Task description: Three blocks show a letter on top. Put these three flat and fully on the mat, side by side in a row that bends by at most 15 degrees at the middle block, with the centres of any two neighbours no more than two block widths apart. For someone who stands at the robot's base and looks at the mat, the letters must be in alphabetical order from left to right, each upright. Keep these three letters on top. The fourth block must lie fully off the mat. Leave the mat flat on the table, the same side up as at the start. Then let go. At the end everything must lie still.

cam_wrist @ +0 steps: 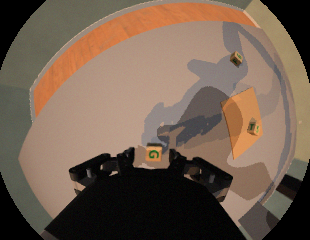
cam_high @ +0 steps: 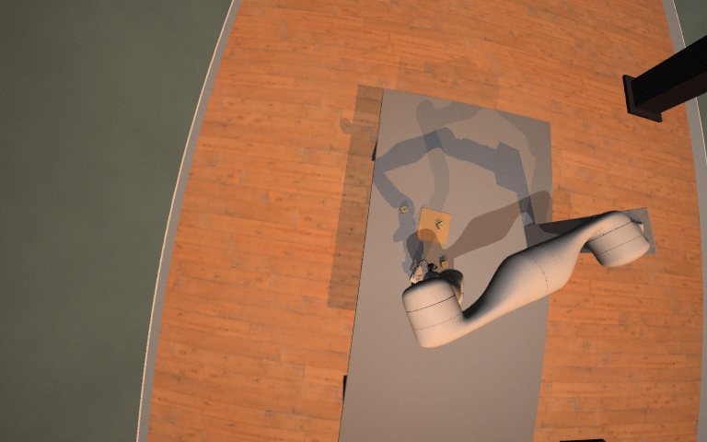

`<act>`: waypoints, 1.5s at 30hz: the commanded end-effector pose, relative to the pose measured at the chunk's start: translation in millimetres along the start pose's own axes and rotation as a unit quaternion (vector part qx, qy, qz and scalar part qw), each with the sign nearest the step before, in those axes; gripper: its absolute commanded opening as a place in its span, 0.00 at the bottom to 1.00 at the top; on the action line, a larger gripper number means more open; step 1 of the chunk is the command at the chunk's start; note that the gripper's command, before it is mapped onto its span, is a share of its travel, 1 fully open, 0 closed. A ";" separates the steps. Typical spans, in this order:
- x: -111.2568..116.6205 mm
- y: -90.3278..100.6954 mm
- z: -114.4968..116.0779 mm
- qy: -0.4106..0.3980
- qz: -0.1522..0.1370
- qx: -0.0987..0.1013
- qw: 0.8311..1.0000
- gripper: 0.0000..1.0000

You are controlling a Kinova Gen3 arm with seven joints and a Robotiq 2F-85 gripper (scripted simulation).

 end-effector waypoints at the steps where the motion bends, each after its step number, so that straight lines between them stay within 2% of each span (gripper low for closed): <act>1: -1.0 -6.9 2.4 0.000 -0.001 -0.002 1.000 0.62; 14: -1.0 -20.6 2.4 0.000 -0.001 -0.002 1.000 0.62; 45: -1.0 -20.9 2.5 0.000 -0.001 -0.002 1.000 0.62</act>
Point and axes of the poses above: the point where the finger pads meet when closed, its own y axis back along the fingers, its own z axis across the jaws, x = y × z, the point moved 3 cm from there along y, back along the fingers, and after that the axes turned 14 degrees about y, right-handed, at the moved point
